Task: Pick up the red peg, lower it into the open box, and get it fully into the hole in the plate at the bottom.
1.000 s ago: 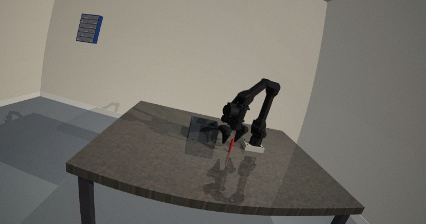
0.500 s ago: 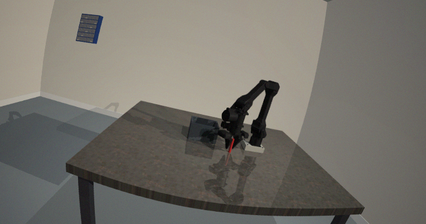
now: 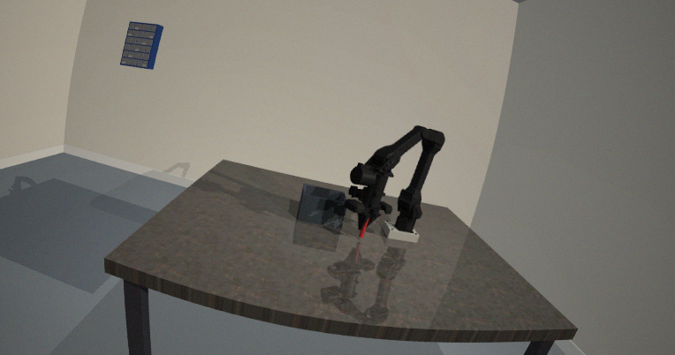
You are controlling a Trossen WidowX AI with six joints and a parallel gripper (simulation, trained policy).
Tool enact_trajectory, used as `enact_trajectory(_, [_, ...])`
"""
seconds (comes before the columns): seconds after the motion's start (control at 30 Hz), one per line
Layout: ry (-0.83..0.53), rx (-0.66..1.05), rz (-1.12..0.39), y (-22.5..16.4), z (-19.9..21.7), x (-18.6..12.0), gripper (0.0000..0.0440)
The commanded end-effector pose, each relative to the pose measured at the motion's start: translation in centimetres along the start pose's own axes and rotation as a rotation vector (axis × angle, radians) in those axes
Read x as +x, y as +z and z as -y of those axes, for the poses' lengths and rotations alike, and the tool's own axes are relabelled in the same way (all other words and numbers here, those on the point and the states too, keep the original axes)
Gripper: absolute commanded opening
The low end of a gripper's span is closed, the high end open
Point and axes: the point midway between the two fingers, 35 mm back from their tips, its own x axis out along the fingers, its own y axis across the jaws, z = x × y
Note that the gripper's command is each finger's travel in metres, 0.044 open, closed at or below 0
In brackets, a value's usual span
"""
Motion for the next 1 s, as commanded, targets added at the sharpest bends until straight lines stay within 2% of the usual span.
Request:
enact_trajectory(0.0, [0.019, -0.027, 0.039, 0.9, -0.3, -1.1, 0.0])
enact_trajectory(0.7, [0.085, -0.085, 0.213, 7.4, -2.2, -7.9, 0.0])
enact_trajectory(0.97, [0.085, -0.049, 0.239, 10.8, -2.4, -9.0, 0.0])
